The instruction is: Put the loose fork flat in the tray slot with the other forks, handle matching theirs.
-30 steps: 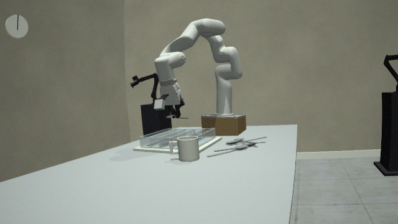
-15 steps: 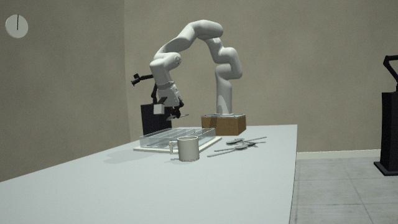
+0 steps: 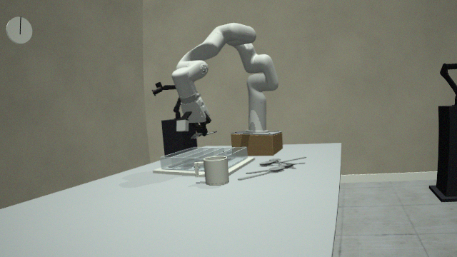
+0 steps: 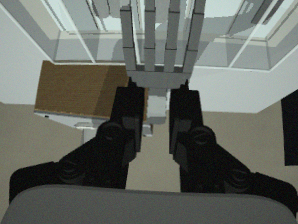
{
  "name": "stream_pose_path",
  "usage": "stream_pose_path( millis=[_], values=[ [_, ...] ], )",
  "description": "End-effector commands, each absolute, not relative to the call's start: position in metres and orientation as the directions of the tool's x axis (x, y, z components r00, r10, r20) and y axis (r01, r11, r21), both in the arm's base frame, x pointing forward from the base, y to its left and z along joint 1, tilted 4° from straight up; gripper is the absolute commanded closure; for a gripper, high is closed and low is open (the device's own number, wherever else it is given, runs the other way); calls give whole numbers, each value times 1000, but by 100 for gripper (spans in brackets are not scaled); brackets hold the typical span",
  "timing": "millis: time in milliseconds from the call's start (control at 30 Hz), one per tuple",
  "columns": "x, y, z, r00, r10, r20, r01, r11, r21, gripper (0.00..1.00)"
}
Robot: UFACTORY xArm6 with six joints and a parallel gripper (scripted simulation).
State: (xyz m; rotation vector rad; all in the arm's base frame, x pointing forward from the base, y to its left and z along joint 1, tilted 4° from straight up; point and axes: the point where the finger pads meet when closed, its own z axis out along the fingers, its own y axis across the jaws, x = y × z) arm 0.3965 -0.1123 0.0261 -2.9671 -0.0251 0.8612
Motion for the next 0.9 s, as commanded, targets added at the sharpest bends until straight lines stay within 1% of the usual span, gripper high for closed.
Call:
stream_pose_path(
  millis=[0, 867],
  values=[
    [398, -113, 25, 847, 30, -531, 1, -999, -54, 97],
    [397, -110, -18, 847, 30, -532, 1, -999, -54, 97]
  ],
)
